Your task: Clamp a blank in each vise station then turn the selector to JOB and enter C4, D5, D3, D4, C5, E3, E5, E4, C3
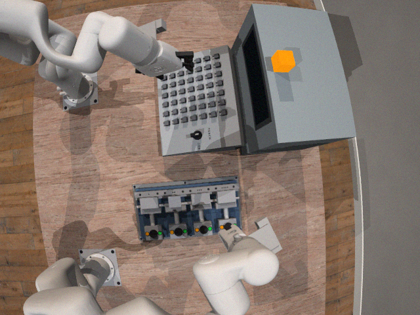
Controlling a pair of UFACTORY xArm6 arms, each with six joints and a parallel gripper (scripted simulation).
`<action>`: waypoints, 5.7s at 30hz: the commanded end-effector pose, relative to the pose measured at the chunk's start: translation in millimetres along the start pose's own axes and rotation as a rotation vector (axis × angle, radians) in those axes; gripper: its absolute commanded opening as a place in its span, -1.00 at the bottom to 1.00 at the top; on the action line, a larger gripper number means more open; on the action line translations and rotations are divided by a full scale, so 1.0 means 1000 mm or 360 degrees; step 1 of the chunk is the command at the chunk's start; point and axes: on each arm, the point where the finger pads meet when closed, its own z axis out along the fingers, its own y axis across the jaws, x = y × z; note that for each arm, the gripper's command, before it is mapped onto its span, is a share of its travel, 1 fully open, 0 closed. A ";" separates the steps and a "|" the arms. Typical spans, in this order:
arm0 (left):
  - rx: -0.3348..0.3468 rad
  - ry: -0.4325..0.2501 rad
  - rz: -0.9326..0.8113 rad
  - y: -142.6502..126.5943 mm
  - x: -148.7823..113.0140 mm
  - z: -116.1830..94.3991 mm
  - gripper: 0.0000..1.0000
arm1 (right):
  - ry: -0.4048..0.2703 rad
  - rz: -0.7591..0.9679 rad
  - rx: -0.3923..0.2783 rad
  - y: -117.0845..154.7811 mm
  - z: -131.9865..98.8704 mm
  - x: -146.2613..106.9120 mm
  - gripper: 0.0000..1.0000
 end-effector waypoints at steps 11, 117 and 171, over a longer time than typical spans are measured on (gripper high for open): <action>-0.0008 -0.0002 -0.0001 0.002 0.000 -0.002 1.00 | 0.0011 -0.0638 0.0000 -0.014 -0.040 -0.027 -1.00; -0.0009 0.0002 0.2498 -0.032 -0.161 0.122 0.15 | 0.0010 -0.1860 -0.0003 -0.036 -0.101 -0.092 1.00; -0.0009 0.0002 0.2498 -0.031 -0.161 0.174 -1.00 | 0.0010 -0.1860 -0.0003 -0.036 -0.101 -0.092 1.00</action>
